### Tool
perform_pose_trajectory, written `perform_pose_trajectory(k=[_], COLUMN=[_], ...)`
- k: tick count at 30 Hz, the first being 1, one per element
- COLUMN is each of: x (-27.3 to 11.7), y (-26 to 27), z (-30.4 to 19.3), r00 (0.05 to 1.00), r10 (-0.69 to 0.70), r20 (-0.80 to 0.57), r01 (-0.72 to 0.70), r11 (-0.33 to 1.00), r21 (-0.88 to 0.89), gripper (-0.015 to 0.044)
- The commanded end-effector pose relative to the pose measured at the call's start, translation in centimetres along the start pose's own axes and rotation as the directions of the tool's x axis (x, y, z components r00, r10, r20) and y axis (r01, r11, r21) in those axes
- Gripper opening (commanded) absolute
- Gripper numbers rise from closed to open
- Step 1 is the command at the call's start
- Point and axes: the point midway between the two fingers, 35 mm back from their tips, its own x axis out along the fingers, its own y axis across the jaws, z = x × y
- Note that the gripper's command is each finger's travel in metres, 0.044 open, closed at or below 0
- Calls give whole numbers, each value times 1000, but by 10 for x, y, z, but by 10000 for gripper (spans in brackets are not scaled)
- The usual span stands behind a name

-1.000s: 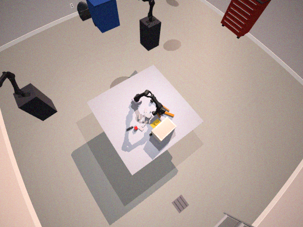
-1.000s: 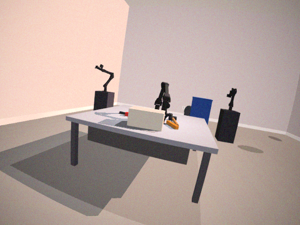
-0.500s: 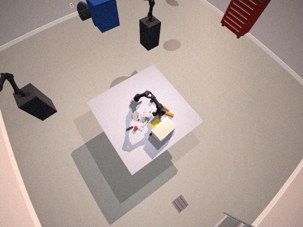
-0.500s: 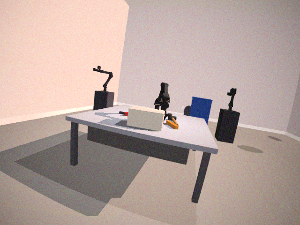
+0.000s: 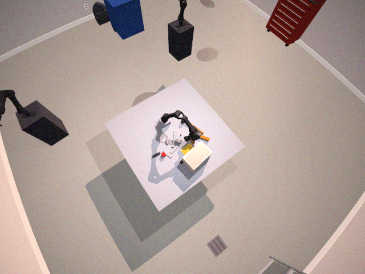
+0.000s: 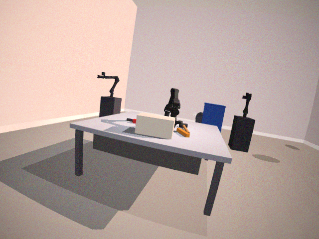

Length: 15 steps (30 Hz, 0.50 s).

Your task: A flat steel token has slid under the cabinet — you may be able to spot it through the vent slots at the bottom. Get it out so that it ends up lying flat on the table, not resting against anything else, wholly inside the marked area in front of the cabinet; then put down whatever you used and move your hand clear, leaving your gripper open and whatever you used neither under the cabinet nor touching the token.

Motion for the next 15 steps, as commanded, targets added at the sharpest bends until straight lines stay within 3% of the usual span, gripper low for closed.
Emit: perform_pose_trajectory(k=[1, 15], x=[0, -1], y=[0, -1], z=[6, 19], r00=[1000, 1000], r10=[1, 1], r20=[3, 4], r01=[-1, -1], r11=[1000, 1000], r21=[-2, -3], gripper=[0, 0])
